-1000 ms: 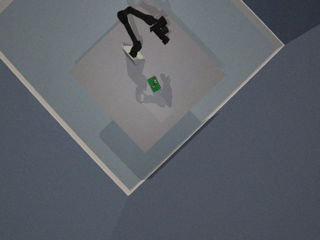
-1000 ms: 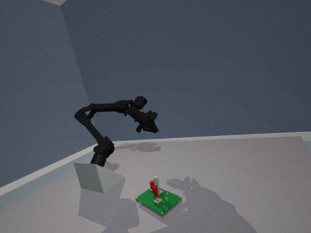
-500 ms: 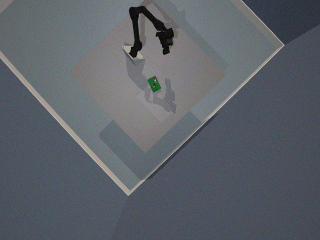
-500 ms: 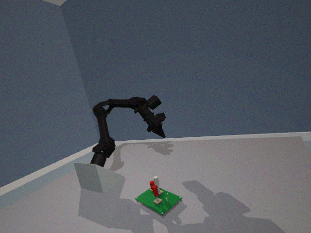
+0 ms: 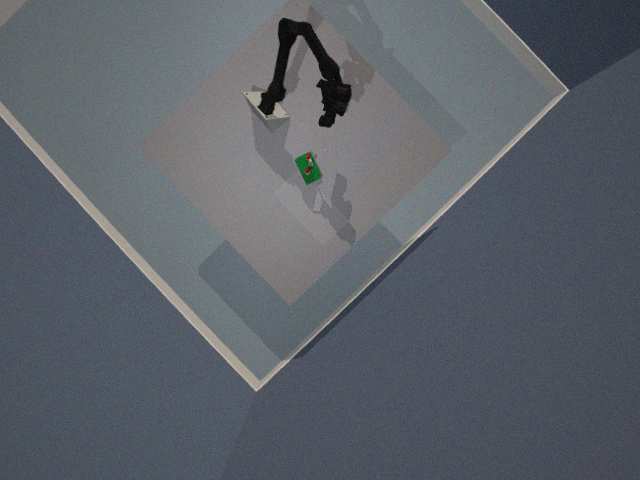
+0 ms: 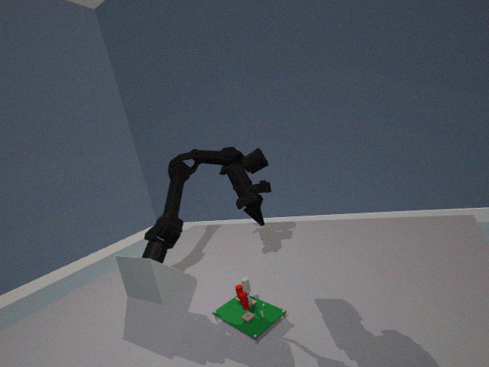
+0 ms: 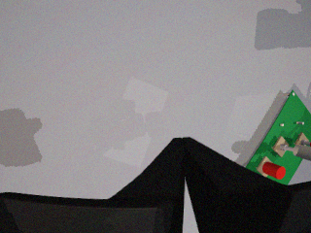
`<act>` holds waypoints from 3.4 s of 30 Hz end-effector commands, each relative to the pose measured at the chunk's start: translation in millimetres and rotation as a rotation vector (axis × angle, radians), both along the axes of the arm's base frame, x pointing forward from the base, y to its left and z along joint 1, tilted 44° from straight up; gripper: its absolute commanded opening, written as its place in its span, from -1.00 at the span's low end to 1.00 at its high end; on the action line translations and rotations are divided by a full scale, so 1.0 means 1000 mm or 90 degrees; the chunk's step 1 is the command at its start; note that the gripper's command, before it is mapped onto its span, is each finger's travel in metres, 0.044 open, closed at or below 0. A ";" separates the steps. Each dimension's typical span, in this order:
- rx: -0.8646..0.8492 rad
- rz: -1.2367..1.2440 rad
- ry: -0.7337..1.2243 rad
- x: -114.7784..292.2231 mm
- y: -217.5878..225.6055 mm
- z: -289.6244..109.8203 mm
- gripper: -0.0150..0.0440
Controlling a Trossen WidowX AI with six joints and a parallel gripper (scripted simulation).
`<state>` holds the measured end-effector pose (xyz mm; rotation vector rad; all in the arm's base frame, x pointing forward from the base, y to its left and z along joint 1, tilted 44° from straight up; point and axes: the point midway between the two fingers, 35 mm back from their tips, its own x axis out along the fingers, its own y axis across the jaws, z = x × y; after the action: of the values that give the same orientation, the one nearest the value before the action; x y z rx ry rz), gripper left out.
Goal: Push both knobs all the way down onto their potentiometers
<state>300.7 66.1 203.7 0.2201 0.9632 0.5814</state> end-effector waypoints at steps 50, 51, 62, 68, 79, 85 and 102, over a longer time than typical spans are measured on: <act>0.203 -0.258 0.497 0.050 -0.122 -0.170 -0.49; 0.203 -0.258 0.497 0.050 -0.121 -0.171 -0.49; 0.204 -0.258 0.497 0.051 -0.114 -0.179 -0.49; 0.204 -0.258 0.497 0.051 -0.114 -0.179 -0.49; 0.204 -0.258 0.497 0.051 -0.113 -0.179 -0.49; 0.204 -0.258 0.497 0.051 -0.112 -0.180 -0.49; 0.204 -0.258 0.497 0.052 -0.109 -0.184 -0.49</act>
<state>352.6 -45.7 21.4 0.9508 1.5171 0.2559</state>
